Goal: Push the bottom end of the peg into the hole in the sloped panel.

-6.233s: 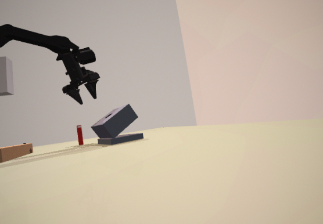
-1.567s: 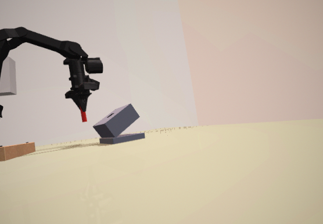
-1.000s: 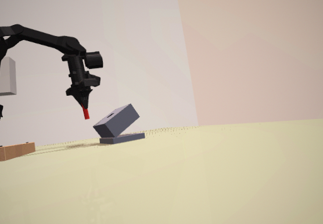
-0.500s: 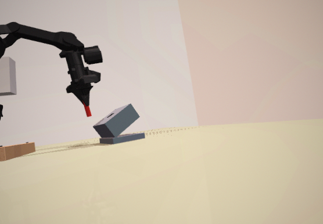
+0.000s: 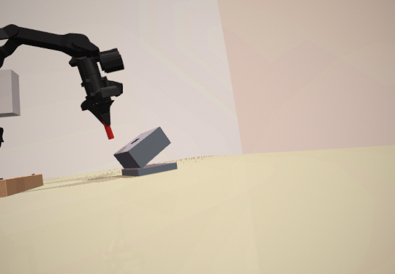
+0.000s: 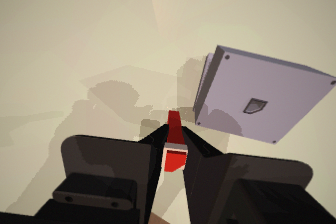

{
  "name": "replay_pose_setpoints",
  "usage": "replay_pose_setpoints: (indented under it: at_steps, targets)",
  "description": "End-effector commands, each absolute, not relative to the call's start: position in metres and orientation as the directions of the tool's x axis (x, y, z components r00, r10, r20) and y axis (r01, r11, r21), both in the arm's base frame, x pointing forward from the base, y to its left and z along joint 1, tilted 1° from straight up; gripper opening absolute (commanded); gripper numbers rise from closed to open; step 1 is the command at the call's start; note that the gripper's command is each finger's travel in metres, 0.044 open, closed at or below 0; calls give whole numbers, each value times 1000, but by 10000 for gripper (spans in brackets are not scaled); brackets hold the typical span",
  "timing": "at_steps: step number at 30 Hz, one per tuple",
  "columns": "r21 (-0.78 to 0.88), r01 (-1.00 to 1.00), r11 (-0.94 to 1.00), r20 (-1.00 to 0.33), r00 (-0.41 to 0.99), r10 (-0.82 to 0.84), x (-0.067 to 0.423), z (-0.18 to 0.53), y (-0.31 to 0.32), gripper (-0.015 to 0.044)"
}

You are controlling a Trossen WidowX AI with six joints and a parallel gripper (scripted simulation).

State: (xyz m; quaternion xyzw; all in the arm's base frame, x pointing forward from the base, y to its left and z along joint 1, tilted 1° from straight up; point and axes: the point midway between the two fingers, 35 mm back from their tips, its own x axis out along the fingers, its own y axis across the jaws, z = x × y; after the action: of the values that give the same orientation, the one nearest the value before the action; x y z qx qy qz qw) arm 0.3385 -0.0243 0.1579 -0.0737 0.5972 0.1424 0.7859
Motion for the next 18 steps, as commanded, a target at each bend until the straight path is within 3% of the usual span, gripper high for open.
replay_pose_setpoints:
  at_steps: [1,18]
  targets:
    - [57,-308,950,-955,261,142,338,159,-31,0]
    - [51,-283,958,-934,327,146,339,169,-54,0]
